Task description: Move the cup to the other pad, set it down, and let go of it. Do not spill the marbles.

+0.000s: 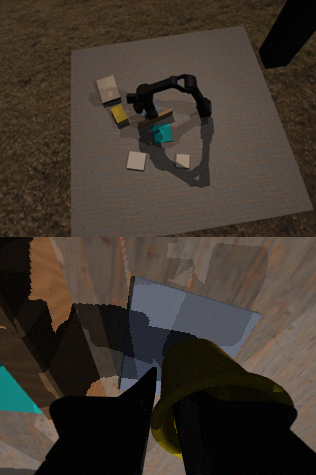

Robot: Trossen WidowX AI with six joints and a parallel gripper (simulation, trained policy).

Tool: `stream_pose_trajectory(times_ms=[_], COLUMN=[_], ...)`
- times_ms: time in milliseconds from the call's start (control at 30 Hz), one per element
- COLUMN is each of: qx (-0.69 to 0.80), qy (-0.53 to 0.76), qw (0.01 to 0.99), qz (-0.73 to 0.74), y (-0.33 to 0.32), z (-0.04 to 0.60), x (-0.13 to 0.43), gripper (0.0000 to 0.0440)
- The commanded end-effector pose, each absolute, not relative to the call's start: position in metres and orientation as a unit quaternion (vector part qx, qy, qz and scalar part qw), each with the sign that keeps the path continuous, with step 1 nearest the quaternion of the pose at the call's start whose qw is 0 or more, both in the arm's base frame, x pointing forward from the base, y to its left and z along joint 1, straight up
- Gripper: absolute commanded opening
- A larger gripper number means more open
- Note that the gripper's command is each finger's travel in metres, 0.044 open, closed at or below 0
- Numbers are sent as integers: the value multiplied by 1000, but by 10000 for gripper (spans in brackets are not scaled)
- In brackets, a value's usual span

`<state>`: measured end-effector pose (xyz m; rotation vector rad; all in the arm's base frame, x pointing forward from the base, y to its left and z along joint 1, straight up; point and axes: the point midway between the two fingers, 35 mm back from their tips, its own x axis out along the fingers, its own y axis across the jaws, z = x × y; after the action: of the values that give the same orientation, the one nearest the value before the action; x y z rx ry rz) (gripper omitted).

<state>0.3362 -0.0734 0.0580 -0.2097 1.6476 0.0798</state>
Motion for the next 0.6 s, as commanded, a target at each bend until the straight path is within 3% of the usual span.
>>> stream_pose_trajectory(times_ms=[0,567], qx=[-101,-128], qy=[730,711], qw=[674,686], qz=[49,85], y=[-73,-49], z=[65,111], x=[335,335], gripper=[0,0])
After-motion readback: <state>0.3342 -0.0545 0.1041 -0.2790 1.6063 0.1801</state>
